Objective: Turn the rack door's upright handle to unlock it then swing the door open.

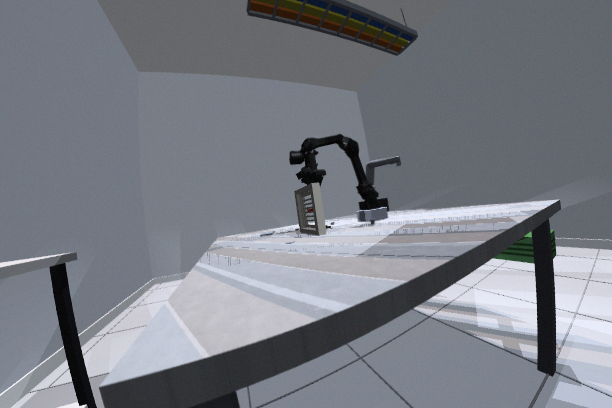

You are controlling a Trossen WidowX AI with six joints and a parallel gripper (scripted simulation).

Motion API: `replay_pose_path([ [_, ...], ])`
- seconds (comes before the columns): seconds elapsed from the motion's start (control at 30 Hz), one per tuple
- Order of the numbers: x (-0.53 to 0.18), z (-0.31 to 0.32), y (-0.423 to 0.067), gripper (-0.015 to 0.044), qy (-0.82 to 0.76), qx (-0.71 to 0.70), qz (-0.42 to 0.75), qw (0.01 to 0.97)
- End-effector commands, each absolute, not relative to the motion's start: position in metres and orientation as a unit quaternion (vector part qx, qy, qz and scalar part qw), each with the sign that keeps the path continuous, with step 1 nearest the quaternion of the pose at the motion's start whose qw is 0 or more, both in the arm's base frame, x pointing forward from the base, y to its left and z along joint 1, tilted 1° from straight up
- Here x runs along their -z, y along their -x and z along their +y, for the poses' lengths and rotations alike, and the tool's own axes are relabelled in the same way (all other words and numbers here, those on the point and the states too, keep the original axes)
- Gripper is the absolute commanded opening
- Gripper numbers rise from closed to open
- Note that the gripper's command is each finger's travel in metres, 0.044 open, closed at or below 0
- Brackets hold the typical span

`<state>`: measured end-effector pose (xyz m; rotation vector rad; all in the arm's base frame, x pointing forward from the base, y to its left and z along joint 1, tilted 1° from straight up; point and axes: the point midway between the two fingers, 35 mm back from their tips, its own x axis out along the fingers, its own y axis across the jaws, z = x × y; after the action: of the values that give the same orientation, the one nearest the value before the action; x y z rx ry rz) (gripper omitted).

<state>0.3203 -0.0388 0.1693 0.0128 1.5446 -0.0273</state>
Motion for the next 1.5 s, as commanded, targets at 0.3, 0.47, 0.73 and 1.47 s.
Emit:
replay_pose_path([
  [0.3,-0.147,-0.04,-0.32,0.0282,-0.003,0.013,0.697,0.717],
  [0.47,-0.139,-0.04,-0.32,0.0282,-0.003,0.013,0.697,0.717],
  [0.73,-0.133,-0.04,-0.319,0.0203,-0.003,0.013,0.697,0.717],
  [1.47,-0.133,-0.04,-0.319,0.0009,-0.015,0.024,0.697,0.717],
])
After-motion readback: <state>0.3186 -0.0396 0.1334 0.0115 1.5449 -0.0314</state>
